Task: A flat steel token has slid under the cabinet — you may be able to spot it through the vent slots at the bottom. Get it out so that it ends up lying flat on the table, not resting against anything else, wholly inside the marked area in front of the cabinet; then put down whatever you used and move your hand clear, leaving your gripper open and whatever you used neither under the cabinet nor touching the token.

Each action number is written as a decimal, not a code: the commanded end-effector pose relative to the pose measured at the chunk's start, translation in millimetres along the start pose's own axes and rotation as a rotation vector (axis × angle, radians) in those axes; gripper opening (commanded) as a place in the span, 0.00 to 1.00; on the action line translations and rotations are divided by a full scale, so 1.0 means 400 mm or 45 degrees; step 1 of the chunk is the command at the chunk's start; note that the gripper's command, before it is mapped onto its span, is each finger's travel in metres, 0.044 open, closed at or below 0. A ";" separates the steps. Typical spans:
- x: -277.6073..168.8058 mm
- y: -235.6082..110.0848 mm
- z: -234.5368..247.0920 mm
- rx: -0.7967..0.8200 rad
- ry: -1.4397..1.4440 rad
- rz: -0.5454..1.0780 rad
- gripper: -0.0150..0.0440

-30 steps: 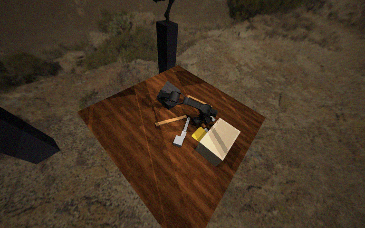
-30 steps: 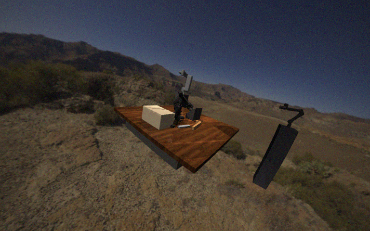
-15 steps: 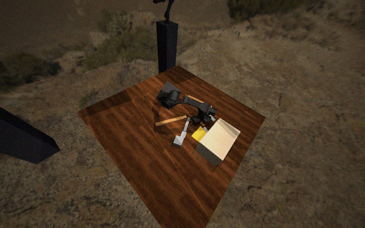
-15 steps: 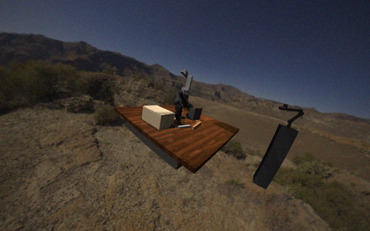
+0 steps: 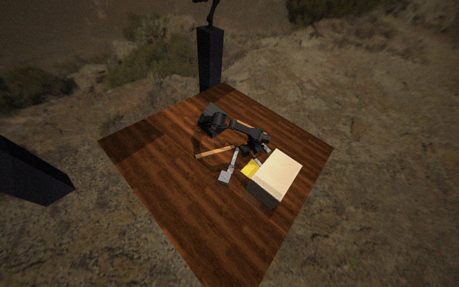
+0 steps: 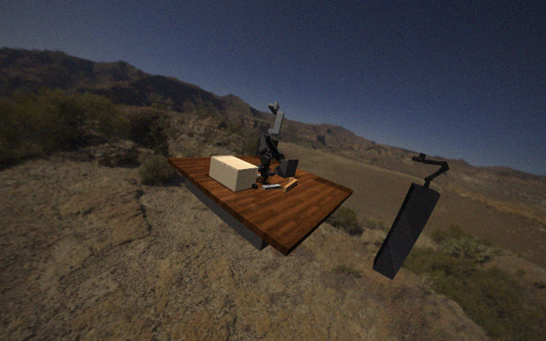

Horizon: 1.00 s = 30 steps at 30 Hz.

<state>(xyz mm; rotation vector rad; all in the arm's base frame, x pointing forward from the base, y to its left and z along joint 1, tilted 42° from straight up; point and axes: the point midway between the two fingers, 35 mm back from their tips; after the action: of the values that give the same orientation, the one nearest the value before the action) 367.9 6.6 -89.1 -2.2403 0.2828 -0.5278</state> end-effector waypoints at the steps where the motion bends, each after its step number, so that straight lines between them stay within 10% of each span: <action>1: -0.020 0.002 -0.005 -0.005 -0.003 0.004 0.25; 30: -0.103 0.002 -0.019 -0.005 -0.005 0.006 0.25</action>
<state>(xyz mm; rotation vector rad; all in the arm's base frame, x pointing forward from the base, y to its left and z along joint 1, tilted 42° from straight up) 335.5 15.2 -95.3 -2.2391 0.2839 -0.5271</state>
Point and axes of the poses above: the point midway between the two fingers, 35 mm back from their tips, its own y axis out along the fingers, its own z axis across the jaws, x = y × z, and after that the axes turned 13 degrees about y, right-handed
